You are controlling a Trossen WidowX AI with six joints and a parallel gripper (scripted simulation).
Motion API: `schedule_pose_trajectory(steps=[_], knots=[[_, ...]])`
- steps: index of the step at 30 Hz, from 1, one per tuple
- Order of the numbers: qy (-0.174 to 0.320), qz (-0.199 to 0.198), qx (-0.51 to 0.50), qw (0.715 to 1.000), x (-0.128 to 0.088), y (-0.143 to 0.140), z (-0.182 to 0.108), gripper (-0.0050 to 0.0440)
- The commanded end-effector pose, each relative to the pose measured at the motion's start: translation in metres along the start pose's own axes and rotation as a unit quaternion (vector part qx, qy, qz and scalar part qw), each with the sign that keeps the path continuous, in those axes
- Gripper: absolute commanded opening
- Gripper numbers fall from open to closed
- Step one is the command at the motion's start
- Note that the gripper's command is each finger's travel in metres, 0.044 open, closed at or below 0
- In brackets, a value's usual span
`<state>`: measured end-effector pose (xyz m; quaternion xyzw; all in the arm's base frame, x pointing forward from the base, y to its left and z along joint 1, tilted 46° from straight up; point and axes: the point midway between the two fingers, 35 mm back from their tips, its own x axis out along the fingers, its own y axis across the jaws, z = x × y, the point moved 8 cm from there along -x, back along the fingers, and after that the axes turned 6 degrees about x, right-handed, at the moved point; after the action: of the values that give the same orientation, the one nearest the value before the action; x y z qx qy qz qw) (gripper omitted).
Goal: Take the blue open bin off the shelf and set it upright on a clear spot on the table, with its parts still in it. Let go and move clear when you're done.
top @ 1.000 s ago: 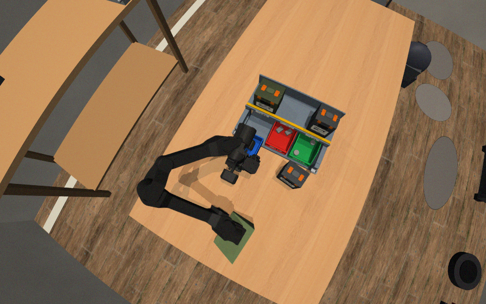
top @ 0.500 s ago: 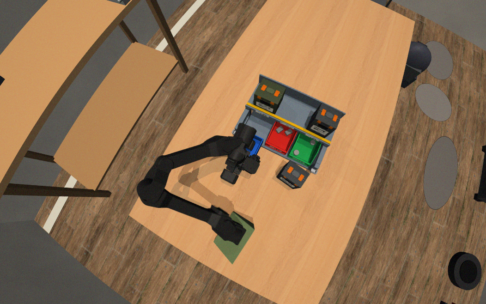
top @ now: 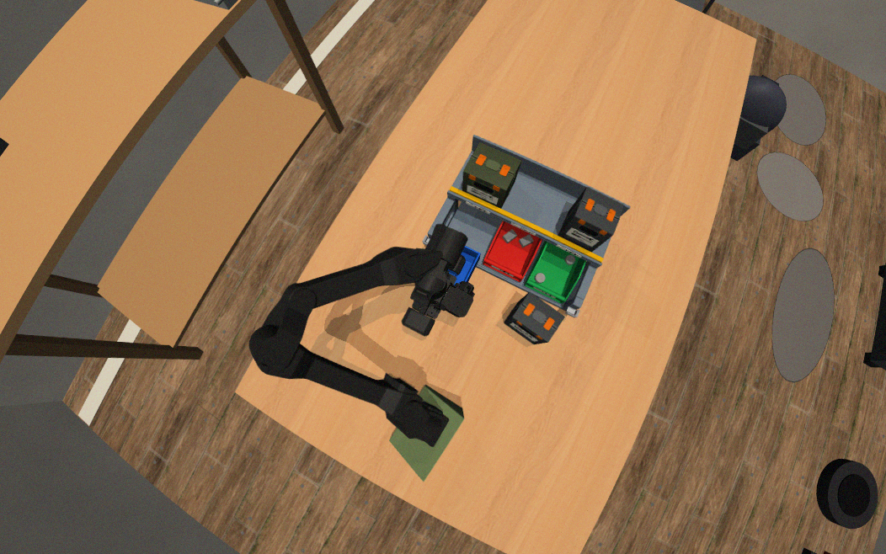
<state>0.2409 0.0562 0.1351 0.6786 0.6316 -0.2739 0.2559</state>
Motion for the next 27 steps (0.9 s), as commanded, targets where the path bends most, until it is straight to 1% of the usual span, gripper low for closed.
schedule_pose_trajectory(steps=[1, 25, 27], knots=[[0.001, 0.004, -0.004, 1.000, -0.002, 0.001, -0.002, 0.0150], [0.001, 0.004, -0.004, 1.000, -0.002, 0.001, -0.002, 0.0150], [0.000, 0.003, -0.003, 1.000, -0.024, 0.001, -0.002, 0.0150]])
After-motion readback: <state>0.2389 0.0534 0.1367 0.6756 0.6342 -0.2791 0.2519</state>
